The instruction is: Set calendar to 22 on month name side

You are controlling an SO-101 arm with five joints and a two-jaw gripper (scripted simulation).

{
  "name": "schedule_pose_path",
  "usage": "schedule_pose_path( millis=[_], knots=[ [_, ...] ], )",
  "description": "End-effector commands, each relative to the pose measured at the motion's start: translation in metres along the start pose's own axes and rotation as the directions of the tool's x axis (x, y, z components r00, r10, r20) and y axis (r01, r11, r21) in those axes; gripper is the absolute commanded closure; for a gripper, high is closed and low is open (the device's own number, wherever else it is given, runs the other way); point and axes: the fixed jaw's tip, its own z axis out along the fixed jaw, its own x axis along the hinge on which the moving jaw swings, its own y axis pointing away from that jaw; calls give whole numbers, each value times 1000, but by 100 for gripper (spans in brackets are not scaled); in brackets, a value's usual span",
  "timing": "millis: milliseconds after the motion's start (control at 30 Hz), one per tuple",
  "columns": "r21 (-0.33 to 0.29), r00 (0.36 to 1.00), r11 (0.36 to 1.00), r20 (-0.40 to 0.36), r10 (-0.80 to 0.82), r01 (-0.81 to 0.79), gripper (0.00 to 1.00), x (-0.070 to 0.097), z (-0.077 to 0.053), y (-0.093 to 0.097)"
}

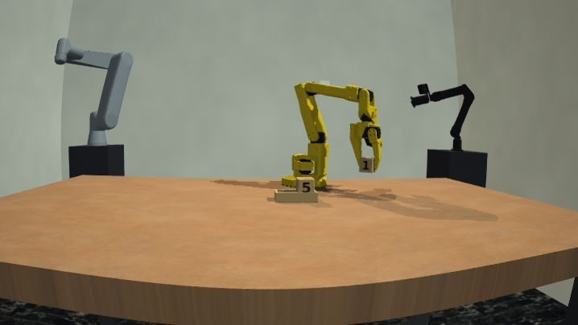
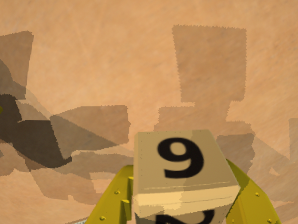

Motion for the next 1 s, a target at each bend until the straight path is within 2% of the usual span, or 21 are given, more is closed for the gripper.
schedule_pose_path(
  millis=[0,967],
  knots=[
    [51,1000,999,1,1,-1,100,-1,-5,-4],
    [69,1000,998,2,3,-3,100,-3,-7,-4]
  ],
)
